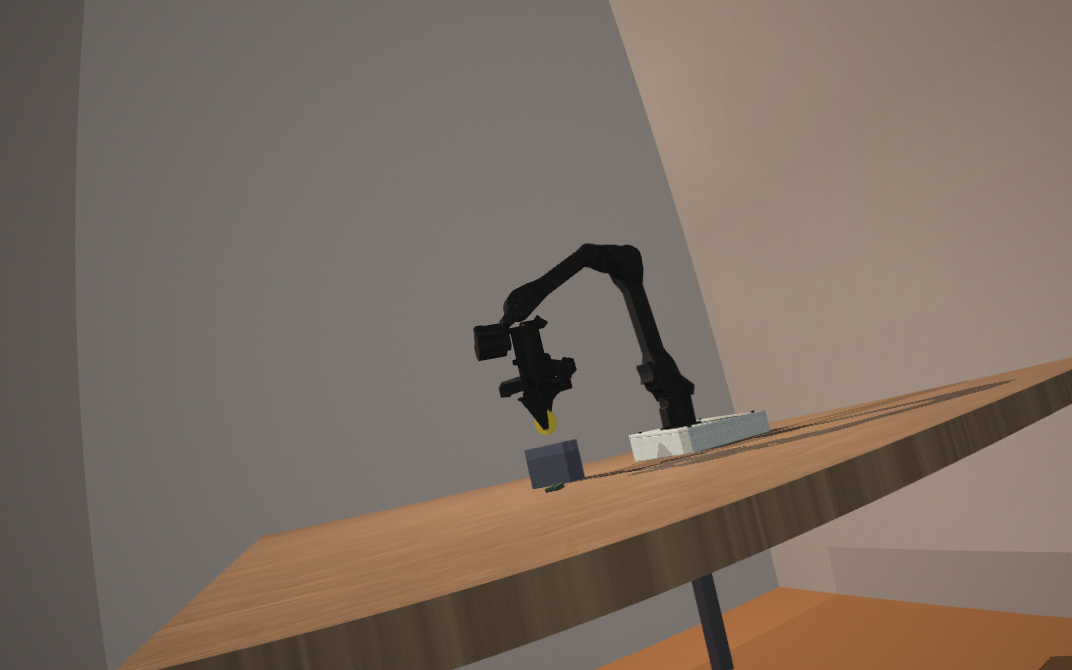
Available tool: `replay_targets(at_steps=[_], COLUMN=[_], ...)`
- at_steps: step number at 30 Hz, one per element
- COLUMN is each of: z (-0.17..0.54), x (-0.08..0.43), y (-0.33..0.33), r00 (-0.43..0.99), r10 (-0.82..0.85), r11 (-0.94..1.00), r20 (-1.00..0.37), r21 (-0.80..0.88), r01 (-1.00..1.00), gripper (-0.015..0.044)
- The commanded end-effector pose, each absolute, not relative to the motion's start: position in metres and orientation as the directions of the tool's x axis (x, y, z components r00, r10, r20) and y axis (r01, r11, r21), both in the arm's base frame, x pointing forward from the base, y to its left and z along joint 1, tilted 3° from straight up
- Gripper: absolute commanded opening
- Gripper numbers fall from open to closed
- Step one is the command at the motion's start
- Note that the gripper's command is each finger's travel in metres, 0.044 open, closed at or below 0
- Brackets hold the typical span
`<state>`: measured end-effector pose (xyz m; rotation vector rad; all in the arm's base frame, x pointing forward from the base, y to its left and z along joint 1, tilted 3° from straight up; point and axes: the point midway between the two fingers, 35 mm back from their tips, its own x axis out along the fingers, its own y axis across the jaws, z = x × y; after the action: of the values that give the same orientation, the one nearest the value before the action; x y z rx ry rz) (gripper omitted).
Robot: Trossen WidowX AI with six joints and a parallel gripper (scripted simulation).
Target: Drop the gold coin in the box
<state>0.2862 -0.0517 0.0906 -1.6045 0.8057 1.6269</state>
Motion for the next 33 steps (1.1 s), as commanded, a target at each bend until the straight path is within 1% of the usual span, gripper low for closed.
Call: replay_targets(at_steps=[1,33], z=[0.091,0.076], x=[0.287,0.286], y=[-0.052,-0.051], r00=[0.017,0.017], r10=[0.056,0.056], r11=[-0.558,-0.560], r20=[-0.998,-0.998], r21=[-0.045,-0.045], r01=[-0.829,-0.827], gripper=[0.0000,0.0000])
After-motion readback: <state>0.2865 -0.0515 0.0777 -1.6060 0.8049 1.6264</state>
